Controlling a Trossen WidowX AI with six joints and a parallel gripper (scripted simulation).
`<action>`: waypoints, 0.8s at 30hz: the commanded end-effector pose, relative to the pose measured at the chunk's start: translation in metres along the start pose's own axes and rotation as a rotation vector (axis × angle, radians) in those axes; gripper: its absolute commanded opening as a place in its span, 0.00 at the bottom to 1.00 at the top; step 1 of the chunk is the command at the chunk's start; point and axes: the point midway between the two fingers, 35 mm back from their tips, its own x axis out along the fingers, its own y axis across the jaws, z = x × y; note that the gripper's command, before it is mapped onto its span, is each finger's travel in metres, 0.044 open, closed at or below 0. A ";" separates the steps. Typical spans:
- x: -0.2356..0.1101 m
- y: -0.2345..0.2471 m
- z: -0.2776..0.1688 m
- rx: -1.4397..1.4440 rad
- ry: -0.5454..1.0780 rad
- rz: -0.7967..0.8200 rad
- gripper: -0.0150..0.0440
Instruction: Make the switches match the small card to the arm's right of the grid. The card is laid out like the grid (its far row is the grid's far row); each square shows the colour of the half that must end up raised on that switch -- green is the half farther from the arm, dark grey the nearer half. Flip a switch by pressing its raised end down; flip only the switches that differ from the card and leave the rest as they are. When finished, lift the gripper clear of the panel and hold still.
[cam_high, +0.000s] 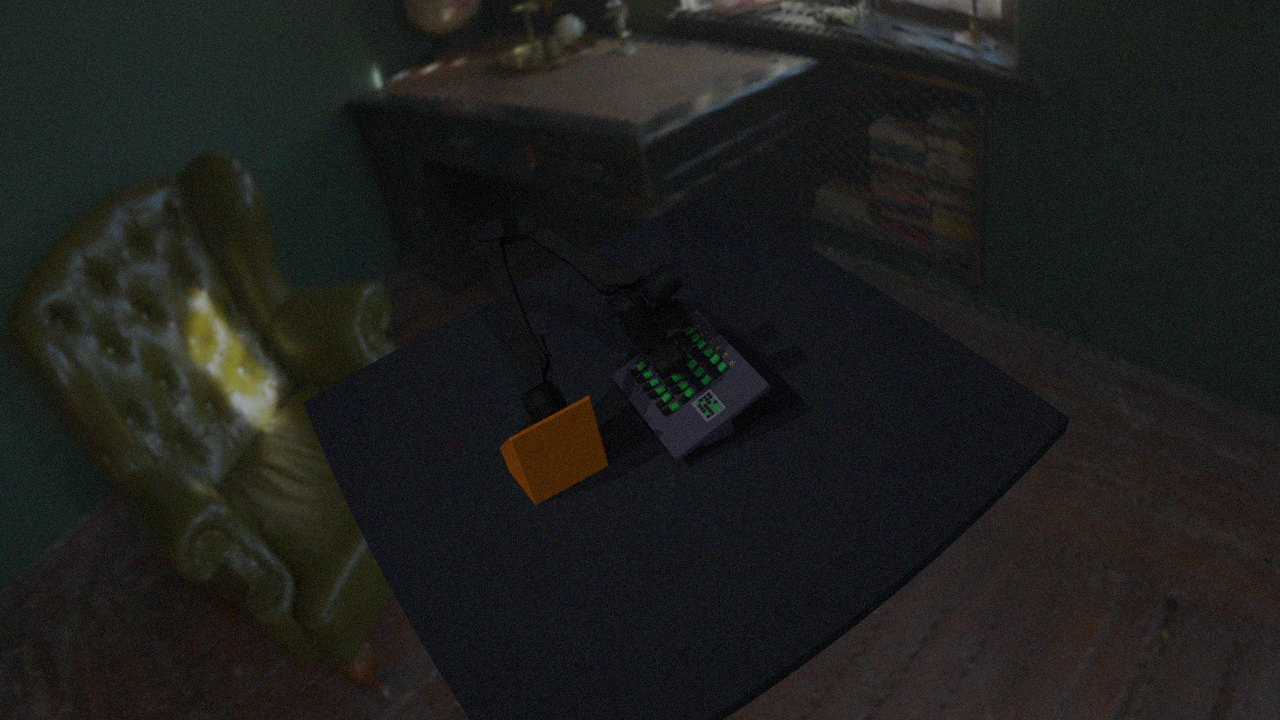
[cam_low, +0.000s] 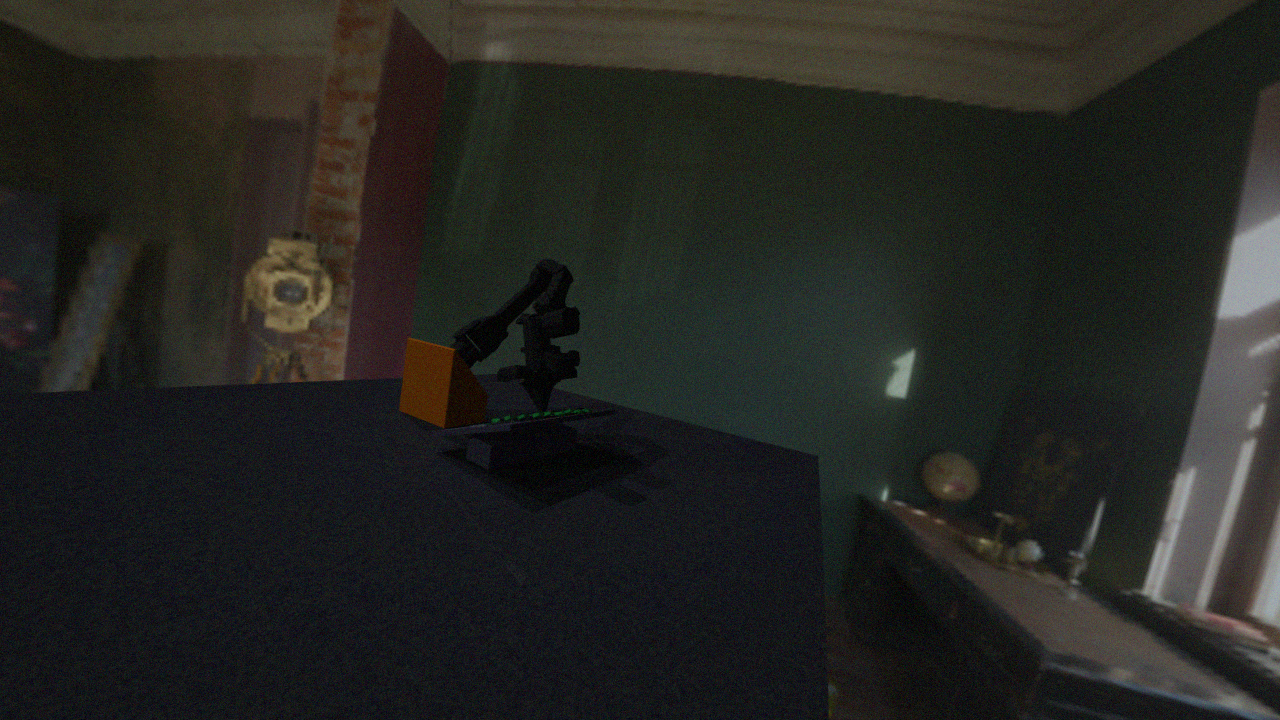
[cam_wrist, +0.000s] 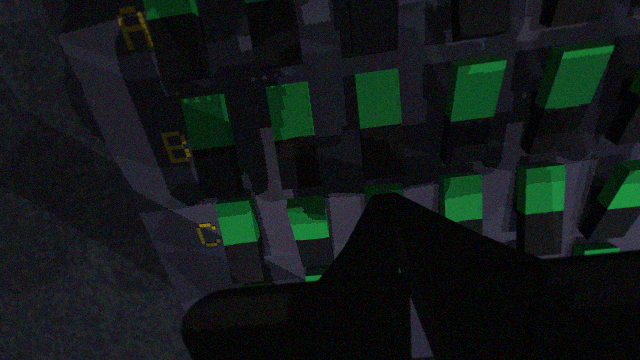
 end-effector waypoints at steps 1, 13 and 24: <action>0.002 0.000 -0.002 0.004 0.005 -0.003 0.25; -0.055 -0.002 -0.002 0.004 -0.016 -0.007 0.25; -0.064 -0.032 0.000 0.004 -0.019 -0.015 0.25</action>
